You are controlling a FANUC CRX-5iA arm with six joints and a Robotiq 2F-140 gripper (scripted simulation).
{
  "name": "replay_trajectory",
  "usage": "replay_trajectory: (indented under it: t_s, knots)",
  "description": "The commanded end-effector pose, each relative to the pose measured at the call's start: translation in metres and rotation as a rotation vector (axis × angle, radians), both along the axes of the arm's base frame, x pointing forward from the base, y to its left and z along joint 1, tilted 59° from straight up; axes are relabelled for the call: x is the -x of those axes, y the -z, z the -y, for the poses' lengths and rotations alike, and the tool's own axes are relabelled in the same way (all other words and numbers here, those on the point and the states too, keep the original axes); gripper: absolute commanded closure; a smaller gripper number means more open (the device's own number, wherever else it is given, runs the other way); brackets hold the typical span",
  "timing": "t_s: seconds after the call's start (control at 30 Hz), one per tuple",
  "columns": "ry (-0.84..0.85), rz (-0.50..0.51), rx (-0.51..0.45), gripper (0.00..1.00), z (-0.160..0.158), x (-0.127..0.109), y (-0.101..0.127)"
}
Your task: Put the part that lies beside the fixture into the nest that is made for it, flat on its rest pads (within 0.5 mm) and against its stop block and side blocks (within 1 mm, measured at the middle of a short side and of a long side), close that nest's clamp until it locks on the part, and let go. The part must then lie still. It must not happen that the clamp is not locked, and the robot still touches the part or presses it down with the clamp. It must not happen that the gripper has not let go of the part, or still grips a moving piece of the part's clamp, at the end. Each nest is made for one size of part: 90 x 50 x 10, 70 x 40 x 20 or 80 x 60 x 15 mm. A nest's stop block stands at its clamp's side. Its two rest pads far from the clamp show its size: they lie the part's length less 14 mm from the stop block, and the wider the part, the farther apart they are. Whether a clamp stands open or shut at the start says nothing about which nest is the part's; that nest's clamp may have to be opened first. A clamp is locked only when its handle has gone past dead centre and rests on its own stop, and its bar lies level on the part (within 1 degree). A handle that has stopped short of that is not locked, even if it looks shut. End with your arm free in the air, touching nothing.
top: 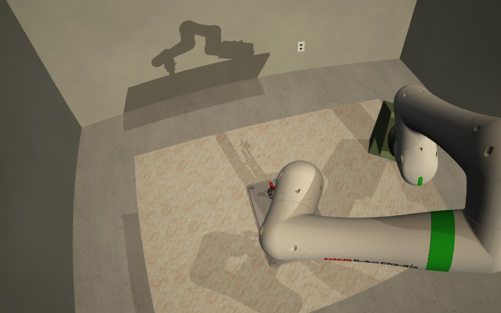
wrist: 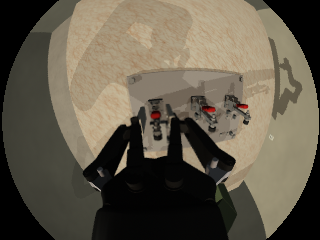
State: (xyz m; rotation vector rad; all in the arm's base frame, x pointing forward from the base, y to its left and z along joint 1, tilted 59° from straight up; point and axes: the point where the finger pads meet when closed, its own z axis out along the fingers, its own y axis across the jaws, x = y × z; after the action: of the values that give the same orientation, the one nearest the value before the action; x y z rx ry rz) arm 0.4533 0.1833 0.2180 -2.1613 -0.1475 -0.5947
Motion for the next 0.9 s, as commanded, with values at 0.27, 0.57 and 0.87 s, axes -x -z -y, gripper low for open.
replay_trajectory:
  t_s: [0.27,0.57,0.87]
  knots:
    - [0.000,0.000,0.000,1.00,0.0002,-0.0001,-0.0001]
    - [0.000,0.000,0.000,1.00,0.0002,-0.0001,-0.0001]
    - [0.000,0.000,0.000,1.00,0.0002,-0.0001,-0.0001]
